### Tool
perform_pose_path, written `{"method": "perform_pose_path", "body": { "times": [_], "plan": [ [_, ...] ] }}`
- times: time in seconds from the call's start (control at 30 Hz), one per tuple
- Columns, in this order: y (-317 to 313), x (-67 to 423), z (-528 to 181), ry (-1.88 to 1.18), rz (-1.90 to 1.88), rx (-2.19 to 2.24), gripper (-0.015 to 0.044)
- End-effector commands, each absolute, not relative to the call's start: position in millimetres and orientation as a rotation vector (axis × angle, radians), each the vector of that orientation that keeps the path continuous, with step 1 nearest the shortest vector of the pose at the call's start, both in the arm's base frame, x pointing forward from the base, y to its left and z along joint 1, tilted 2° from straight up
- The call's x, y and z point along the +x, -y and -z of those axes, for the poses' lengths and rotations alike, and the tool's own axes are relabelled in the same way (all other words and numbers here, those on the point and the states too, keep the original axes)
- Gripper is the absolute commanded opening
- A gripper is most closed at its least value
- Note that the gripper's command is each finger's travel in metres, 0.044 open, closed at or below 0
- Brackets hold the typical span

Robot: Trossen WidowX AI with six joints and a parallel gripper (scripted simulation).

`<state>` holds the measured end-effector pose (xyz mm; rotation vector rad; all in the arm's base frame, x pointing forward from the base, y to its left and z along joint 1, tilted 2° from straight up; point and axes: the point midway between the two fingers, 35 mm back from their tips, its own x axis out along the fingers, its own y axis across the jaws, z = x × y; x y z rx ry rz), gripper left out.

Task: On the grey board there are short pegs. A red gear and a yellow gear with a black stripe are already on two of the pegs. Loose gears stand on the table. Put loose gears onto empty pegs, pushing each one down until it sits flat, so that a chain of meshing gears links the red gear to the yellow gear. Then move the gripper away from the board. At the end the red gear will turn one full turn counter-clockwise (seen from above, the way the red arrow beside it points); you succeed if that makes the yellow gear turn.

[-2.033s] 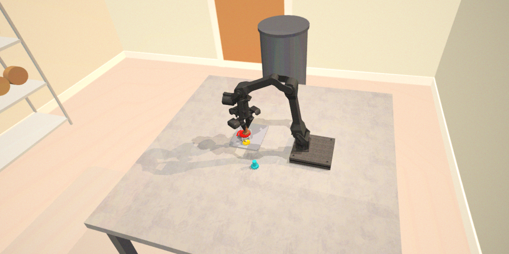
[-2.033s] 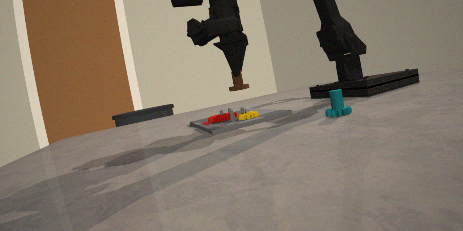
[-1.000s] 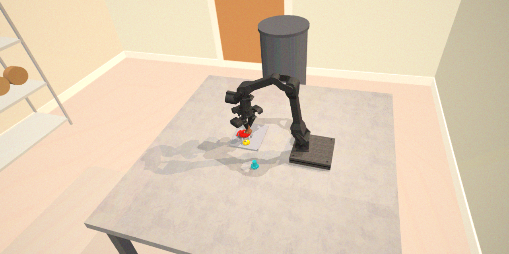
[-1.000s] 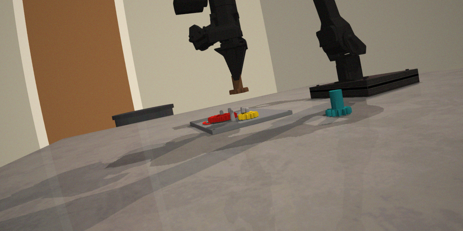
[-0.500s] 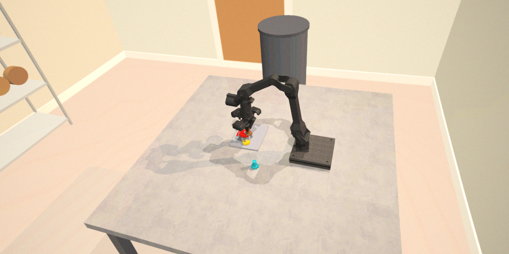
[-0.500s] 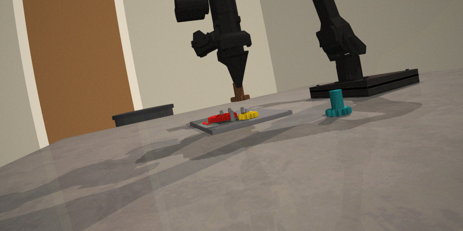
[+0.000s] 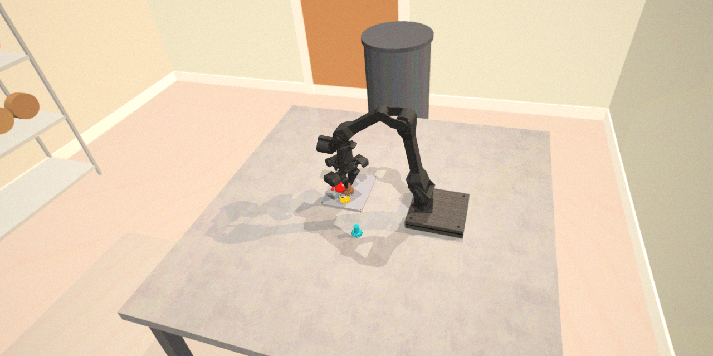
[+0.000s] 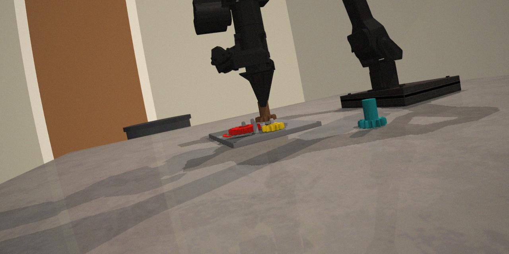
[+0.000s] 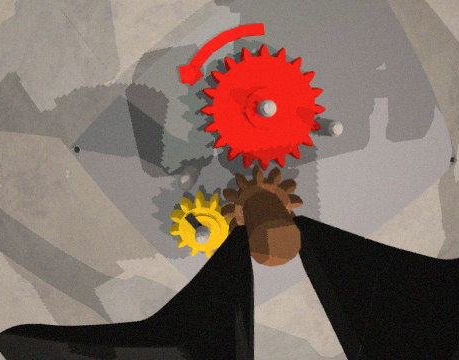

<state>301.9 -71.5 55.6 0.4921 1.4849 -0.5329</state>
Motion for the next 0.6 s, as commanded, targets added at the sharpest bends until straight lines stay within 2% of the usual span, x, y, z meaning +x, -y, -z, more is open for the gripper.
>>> {"method": "perform_pose_path", "body": {
  "times": [0.0, 0.23, 0.57],
  "plan": [
    [71.7, 301.2, -48.1, -1.463, 0.618, 0.575, 0.0],
    [72.5, 301.1, -48.7, -1.428, 0.723, 0.682, 0.0],
    [71.8, 301.7, -47.5, -1.473, 0.585, 0.542, 0.0]
  ]
}}
